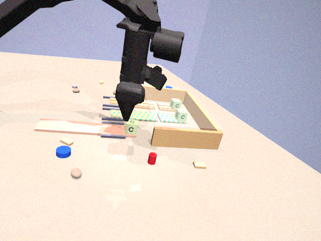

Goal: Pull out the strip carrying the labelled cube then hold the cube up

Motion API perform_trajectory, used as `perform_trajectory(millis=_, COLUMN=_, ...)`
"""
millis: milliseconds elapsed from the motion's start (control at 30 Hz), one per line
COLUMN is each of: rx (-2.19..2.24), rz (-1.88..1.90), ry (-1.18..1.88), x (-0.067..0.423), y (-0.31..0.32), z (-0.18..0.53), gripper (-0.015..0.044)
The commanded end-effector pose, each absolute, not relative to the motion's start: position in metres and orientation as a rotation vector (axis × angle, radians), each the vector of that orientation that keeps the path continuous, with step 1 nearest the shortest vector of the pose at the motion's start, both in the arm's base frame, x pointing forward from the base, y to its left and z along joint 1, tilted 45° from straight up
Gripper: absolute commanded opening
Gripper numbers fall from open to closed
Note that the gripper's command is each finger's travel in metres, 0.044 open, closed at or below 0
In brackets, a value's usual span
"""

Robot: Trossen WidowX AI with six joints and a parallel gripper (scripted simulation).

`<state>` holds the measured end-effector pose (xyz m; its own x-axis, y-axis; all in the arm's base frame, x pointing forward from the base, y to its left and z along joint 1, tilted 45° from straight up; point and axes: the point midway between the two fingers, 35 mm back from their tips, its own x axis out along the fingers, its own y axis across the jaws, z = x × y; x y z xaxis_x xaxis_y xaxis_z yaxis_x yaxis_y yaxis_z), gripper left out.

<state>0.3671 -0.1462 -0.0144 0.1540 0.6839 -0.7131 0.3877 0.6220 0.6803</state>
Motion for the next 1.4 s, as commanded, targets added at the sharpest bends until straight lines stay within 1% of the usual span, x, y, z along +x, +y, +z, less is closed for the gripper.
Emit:
perform_trajectory(millis=0, rx=0.963, rz=0.265, ry=1.456, x=0.381, y=-0.153, z=-0.012, gripper=0.0440)
perform_trajectory(millis=67, rx=0.963, rz=0.265, ry=1.456, x=0.383, y=-0.154, z=-0.012, gripper=0.0440)
perform_trajectory(millis=300, rx=0.963, rz=0.265, ry=1.456, x=0.385, y=-0.148, z=-0.018, gripper=0.0256)
perform_trajectory(millis=333, rx=0.963, rz=0.265, ry=1.456, x=0.385, y=-0.147, z=-0.019, gripper=0.0250)
perform_trajectory(millis=1333, rx=0.965, rz=0.268, ry=1.455, x=0.392, y=-0.116, z=-0.051, gripper=0.0250)
perform_trajectory(millis=1367, rx=0.954, rz=0.270, ry=1.459, x=0.392, y=-0.117, z=-0.049, gripper=0.0224)
